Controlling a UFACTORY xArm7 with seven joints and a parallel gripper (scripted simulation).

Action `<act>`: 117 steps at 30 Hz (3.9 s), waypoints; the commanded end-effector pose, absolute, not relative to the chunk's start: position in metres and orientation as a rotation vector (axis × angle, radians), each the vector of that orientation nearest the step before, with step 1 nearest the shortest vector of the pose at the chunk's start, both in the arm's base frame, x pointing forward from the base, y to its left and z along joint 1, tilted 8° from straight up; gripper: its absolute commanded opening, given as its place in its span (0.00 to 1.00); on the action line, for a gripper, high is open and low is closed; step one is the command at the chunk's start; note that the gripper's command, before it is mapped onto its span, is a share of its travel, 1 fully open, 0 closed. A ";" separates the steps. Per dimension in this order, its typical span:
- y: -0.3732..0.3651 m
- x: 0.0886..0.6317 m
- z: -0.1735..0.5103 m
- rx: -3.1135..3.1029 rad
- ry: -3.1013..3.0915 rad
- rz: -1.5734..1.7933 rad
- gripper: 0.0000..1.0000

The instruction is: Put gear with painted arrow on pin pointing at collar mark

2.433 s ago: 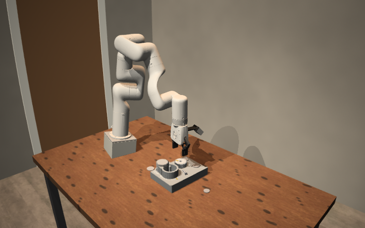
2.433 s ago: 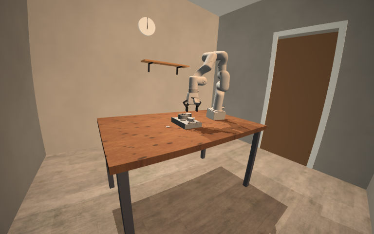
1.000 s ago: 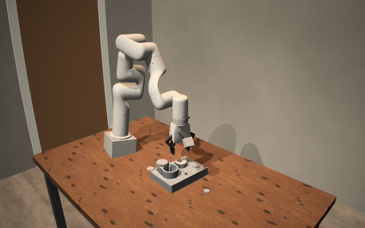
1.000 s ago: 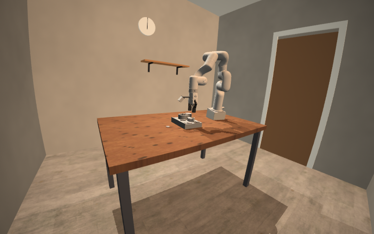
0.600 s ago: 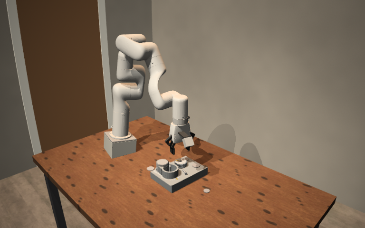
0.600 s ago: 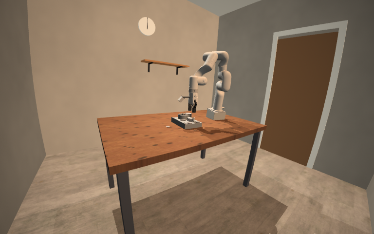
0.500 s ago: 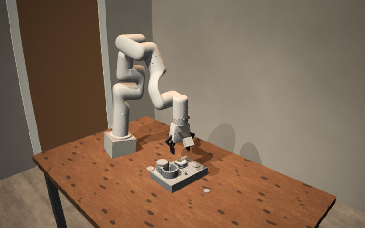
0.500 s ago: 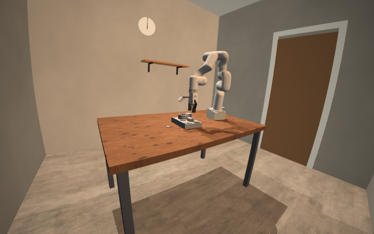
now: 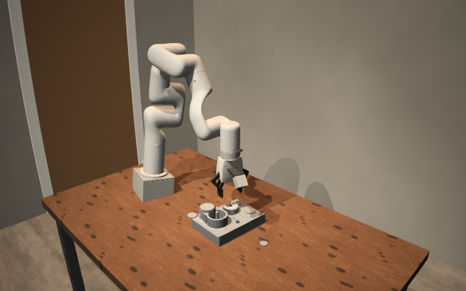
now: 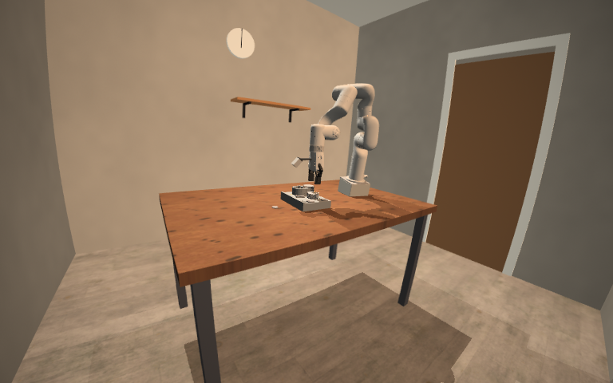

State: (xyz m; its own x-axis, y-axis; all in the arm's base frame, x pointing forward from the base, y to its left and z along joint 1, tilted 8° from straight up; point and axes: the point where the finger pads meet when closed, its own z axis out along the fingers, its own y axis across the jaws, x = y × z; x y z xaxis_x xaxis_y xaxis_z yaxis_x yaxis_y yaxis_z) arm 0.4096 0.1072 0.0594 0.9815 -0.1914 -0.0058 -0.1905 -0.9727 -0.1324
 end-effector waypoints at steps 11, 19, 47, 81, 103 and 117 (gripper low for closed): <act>0.108 0.411 0.054 -2.994 0.291 -0.016 0.93; 0.109 0.412 0.045 -2.994 0.291 -0.016 0.93; 0.113 0.412 0.023 -2.994 0.291 -0.016 0.93; 0.113 0.414 0.022 -2.994 0.291 -0.016 0.93; 0.113 0.414 0.022 -2.994 0.291 -0.016 0.93; 0.113 0.414 0.020 -2.994 0.291 -0.016 0.93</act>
